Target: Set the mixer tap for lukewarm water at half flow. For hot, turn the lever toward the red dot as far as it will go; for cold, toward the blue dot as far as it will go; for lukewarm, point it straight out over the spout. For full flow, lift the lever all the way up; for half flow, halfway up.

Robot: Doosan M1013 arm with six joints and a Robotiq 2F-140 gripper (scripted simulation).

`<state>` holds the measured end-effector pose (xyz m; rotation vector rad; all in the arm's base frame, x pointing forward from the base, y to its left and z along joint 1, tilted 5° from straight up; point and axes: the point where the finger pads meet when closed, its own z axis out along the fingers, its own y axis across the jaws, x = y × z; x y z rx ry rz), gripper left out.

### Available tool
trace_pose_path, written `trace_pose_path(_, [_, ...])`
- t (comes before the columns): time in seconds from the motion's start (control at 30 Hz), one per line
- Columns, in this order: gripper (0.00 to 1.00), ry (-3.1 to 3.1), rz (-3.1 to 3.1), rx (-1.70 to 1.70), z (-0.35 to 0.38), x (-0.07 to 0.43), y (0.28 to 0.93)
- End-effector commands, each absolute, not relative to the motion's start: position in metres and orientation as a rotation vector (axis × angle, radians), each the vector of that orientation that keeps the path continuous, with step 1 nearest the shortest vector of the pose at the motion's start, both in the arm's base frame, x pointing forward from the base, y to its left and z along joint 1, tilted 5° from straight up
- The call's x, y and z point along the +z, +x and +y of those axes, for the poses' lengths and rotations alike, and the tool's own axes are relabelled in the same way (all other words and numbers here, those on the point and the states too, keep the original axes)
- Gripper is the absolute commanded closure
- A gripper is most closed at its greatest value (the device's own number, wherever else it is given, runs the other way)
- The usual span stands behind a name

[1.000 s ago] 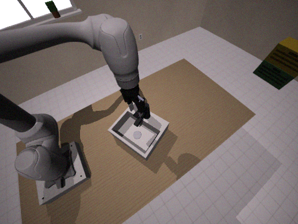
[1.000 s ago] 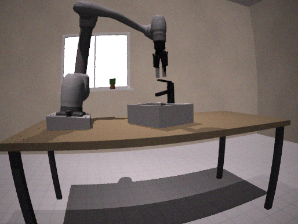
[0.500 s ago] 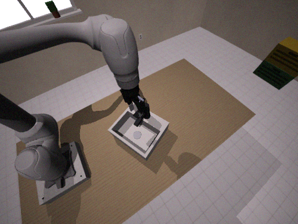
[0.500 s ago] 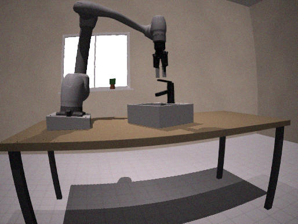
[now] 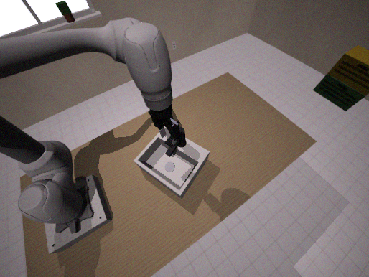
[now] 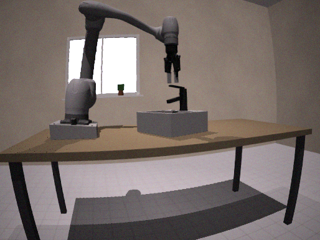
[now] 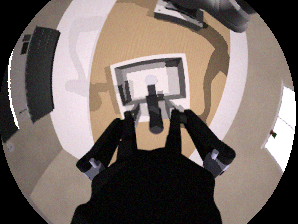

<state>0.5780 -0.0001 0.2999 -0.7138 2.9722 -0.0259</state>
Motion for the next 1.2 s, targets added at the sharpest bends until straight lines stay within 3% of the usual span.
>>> trace_pose_path(0.0, [0.61,-0.714,2.972,-0.026,-0.0001,0.3,0.5779])
trace_pose_path(1.17, [0.61,-0.714,2.972,-0.026,-0.0001,0.2919,0.5786])
